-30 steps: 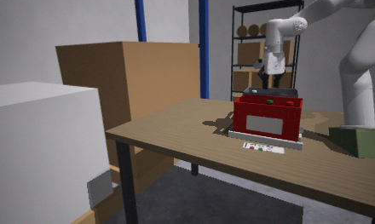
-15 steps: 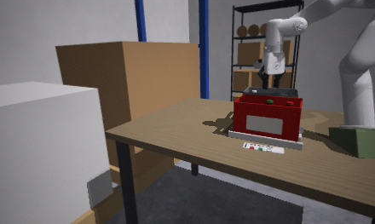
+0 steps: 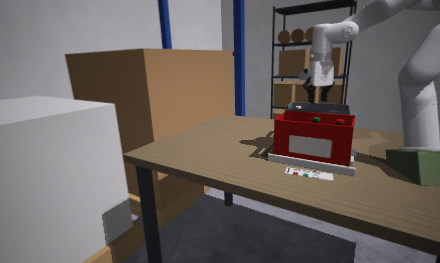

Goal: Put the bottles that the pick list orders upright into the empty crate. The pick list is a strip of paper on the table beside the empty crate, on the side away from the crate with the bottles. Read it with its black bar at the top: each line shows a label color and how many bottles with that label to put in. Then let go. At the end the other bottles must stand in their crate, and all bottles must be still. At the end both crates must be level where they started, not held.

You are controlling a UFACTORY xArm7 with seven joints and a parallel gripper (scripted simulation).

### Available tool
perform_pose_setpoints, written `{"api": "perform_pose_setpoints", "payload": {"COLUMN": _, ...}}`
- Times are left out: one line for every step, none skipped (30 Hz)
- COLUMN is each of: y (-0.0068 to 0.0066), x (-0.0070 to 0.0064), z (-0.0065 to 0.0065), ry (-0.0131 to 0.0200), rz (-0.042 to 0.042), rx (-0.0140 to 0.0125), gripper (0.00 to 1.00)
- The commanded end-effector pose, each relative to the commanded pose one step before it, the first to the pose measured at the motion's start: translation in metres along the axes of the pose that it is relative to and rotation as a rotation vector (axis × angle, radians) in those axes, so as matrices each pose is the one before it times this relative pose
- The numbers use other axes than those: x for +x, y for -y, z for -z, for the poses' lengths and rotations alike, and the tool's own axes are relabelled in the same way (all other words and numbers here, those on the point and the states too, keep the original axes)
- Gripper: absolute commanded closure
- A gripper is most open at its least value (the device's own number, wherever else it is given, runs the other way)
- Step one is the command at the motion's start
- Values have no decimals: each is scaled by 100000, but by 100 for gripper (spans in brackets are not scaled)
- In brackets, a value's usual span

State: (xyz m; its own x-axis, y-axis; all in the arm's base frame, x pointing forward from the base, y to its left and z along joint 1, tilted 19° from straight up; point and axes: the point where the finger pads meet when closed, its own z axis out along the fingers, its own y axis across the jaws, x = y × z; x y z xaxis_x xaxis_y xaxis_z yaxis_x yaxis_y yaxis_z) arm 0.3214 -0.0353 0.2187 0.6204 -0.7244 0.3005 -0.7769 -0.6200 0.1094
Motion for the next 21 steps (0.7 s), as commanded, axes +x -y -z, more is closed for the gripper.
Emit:
{"api": "perform_pose_setpoints", "payload": {"y": -1648, "x": 2204, "z": 144, "ry": -200, "rz": 153, "rx": 397, "gripper": 35}}
{"api": "perform_pose_setpoints", "payload": {"y": -325, "x": 382, "z": 0, "ry": -3, "rz": 0, "rx": -3, "gripper": 35}}
{"api": "perform_pose_setpoints", "payload": {"y": -325, "x": 382, "z": 0, "ry": -3, "rz": 0, "rx": -3, "gripper": 35}}
{"api": "perform_pose_setpoints", "payload": {"y": 0, "x": 0, "z": 0, "ry": 0, "rz": 0, "rx": 0, "gripper": 35}}
{"api": "perform_pose_setpoints", "payload": {"y": 0, "x": 0, "z": 0, "ry": 0, "rz": 0, "rx": 0, "gripper": 35}}
{"api": "perform_pose_setpoints", "payload": {"y": -322, "x": 385, "z": 0, "ry": -3, "rz": 0, "rx": -4, "gripper": 35}}
{"api": "perform_pose_setpoints", "payload": {"y": -325, "x": 382, "z": 0, "ry": -3, "rz": 0, "rx": -3, "gripper": 35}}
{"api": "perform_pose_setpoints", "payload": {"y": -325, "x": 382, "z": 0, "ry": -3, "rz": 0, "rx": -3, "gripper": 35}}
{"api": "perform_pose_setpoints", "payload": {"y": -325, "x": 382, "z": 0, "ry": -3, "rz": 0, "rx": -3, "gripper": 35}}
{"api": "perform_pose_setpoints", "payload": {"y": -325, "x": 382, "z": 0, "ry": -3, "rz": 0, "rx": -3, "gripper": 35}}
{"api": "perform_pose_setpoints", "payload": {"y": -325, "x": 382, "z": 0, "ry": -3, "rz": 0, "rx": -3, "gripper": 35}}
{"api": "perform_pose_setpoints", "payload": {"y": -325, "x": 382, "z": 0, "ry": -3, "rz": 0, "rx": -3, "gripper": 35}}
{"api": "perform_pose_setpoints", "payload": {"y": -324, "x": 382, "z": 0, "ry": -3, "rz": 0, "rx": -3, "gripper": 35}}
{"api": "perform_pose_setpoints", "payload": {"y": -324, "x": 382, "z": 0, "ry": -3, "rz": 0, "rx": -3, "gripper": 35}}
{"api": "perform_pose_setpoints", "payload": {"y": -324, "x": 382, "z": 0, "ry": -3, "rz": 0, "rx": -3, "gripper": 35}}
{"api": "perform_pose_setpoints", "payload": {"y": -324, "x": 382, "z": 0, "ry": -3, "rz": 0, "rx": -3, "gripper": 35}}
{"api": "perform_pose_setpoints", "payload": {"y": -324, "x": 382, "z": 0, "ry": -3, "rz": 0, "rx": -3, "gripper": 35}}
{"api": "perform_pose_setpoints", "payload": {"y": -324, "x": 382, "z": 0, "ry": -3, "rz": 0, "rx": -3, "gripper": 35}}
{"api": "perform_pose_setpoints", "payload": {"y": -324, "x": 382, "z": 0, "ry": -3, "rz": 0, "rx": -3, "gripper": 35}}
{"api": "perform_pose_setpoints", "payload": {"y": -324, "x": 382, "z": 0, "ry": -3, "rz": 0, "rx": -3, "gripper": 35}}
{"api": "perform_pose_setpoints", "payload": {"y": 0, "x": 0, "z": 0, "ry": 0, "rz": 0, "rx": 0, "gripper": 35}}
